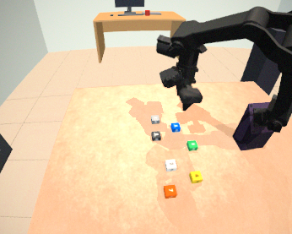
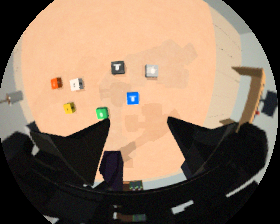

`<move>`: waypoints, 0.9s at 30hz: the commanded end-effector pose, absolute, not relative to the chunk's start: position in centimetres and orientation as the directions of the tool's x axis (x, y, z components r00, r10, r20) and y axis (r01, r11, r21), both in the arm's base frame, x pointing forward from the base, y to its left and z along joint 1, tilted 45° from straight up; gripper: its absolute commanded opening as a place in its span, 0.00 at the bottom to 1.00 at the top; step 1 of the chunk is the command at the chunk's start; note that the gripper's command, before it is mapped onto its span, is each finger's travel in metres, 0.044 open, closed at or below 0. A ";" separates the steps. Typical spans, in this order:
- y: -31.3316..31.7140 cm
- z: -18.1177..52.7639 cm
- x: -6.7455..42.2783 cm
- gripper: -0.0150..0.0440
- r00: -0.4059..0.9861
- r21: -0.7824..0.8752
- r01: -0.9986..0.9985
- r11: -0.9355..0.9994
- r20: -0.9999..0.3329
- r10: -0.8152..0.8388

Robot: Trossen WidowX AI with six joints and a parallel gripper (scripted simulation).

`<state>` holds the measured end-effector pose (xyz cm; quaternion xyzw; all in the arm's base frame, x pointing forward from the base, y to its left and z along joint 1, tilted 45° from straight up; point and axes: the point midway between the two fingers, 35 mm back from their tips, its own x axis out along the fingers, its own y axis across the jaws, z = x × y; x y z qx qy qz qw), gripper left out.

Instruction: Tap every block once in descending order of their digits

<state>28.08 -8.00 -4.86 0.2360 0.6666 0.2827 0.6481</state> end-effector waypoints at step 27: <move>-1.7 0.8 24.5 0.93 -0.045 0.701 -0.069 0.709 -0.713 0.700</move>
